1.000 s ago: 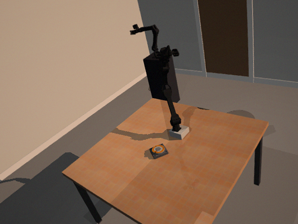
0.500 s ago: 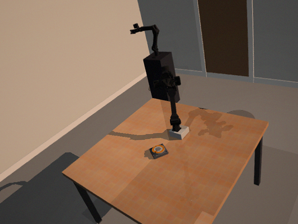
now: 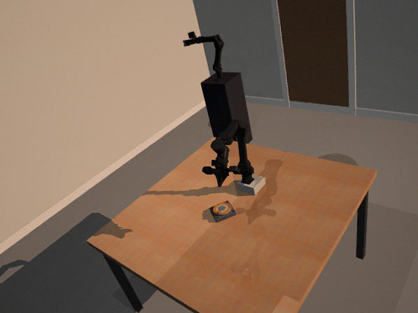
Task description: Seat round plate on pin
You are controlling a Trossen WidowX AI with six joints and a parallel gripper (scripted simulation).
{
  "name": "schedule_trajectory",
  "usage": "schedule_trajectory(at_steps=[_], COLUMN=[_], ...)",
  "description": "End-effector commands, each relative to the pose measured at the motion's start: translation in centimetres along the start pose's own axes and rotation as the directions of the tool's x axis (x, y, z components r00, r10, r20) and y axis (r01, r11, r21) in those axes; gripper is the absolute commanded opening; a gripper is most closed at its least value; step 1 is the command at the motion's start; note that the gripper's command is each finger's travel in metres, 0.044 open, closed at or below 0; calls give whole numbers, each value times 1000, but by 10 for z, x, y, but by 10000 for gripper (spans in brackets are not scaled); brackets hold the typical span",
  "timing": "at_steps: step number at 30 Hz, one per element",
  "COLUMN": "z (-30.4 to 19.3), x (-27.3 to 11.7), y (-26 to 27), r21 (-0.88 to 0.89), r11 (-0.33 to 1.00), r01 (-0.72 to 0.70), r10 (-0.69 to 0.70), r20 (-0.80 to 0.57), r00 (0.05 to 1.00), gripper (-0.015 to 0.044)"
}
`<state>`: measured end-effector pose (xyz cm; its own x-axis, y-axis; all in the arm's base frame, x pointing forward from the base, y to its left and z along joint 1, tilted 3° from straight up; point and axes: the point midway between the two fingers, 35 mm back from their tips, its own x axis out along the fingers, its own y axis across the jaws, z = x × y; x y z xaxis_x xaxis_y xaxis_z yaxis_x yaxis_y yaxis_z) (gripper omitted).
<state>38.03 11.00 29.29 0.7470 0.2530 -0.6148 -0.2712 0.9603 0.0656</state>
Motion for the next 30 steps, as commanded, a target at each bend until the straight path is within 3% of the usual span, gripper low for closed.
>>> schedule_trajectory(at_steps=[1,5,10,30], z=[-58,-114,-223,-269], x=[37,58,63,91], y=[-32,-58,-96,-105], r21=[54,93,149,152], r11=[995,985,949,946], r01=[79,147,278,287], r10=[-64,-92,-62,-54], r20=[-233,-438,-776,-797], r00=[970,894,628,602], gripper=[0,0,0,0])
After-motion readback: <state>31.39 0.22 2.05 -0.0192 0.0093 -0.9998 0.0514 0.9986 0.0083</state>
